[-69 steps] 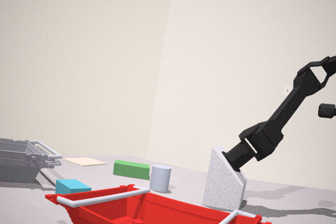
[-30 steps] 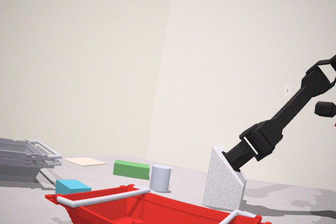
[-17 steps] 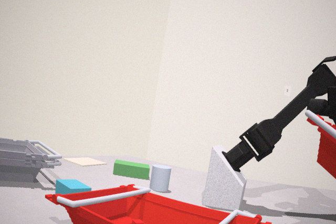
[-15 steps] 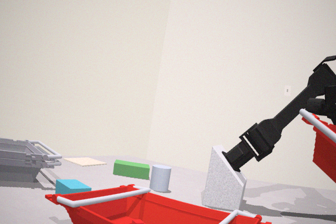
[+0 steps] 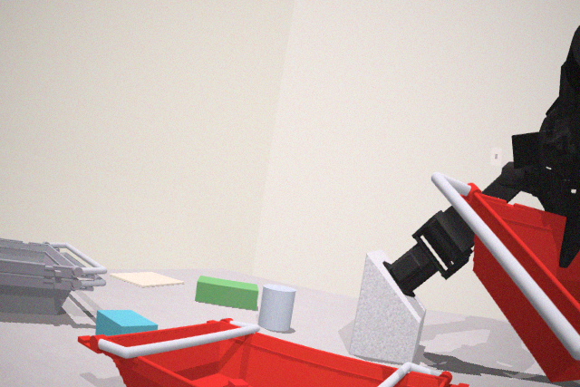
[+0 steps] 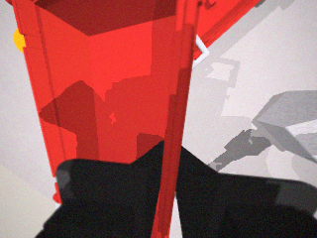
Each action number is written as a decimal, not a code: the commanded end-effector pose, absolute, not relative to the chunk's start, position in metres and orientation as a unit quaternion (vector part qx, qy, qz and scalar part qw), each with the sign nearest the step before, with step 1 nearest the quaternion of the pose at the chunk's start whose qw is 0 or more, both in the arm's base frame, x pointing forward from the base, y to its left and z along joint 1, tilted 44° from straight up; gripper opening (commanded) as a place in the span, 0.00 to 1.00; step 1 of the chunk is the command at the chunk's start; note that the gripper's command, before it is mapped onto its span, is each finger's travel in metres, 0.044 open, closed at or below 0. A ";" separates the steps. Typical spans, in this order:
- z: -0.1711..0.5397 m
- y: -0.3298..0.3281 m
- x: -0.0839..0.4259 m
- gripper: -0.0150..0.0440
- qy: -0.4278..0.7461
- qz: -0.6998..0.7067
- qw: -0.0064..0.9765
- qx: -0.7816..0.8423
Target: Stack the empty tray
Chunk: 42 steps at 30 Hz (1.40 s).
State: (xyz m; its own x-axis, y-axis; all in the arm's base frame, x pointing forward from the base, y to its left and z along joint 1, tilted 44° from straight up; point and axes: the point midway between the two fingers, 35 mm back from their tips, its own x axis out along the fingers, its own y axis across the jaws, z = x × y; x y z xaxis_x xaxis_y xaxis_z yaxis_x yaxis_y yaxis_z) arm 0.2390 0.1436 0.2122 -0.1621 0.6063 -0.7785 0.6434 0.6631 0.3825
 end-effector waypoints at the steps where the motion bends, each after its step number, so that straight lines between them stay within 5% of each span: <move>1: 0.205 0.131 0.258 0.25 0.753 -0.046 0.492 0.434; 42: 0.082 0.009 0.337 0.25 0.715 -0.261 0.315 0.567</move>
